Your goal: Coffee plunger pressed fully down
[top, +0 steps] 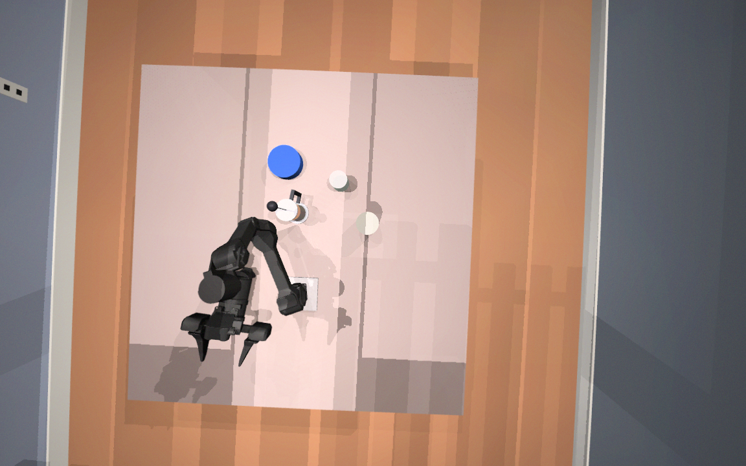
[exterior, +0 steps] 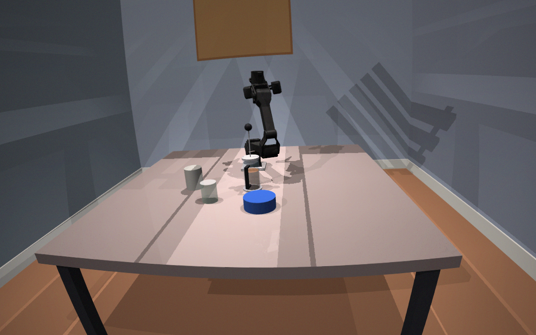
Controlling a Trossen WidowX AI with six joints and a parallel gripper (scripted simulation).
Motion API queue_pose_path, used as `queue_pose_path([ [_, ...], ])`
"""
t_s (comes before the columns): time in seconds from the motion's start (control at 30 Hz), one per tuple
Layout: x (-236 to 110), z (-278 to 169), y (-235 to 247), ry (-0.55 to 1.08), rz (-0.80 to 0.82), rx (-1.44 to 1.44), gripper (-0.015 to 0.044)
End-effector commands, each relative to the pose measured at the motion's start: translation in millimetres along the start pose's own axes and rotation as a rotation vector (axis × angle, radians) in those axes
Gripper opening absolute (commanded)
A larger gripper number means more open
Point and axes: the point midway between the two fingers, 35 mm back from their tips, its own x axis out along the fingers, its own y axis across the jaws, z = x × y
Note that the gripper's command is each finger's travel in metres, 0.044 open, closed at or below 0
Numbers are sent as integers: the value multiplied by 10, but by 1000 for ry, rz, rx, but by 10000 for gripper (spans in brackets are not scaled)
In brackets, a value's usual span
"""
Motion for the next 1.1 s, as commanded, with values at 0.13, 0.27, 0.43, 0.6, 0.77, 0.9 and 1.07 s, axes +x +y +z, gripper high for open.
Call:
queue_pose_path([
  [0.13,132,31,156,3,149,3,440],
  [0.27,279,83,450,7,385,6,440],
  [0.43,323,160,832,-4,668,-13,440],
  [0.6,215,283,1149,-31,934,19,440],
  [0.77,0,395,1463,-67,1209,3,440],
  [0.9,-276,440,1701,-67,1450,-5,440],
  [1.07,-731,462,1949,-78,1740,-62,440],
])
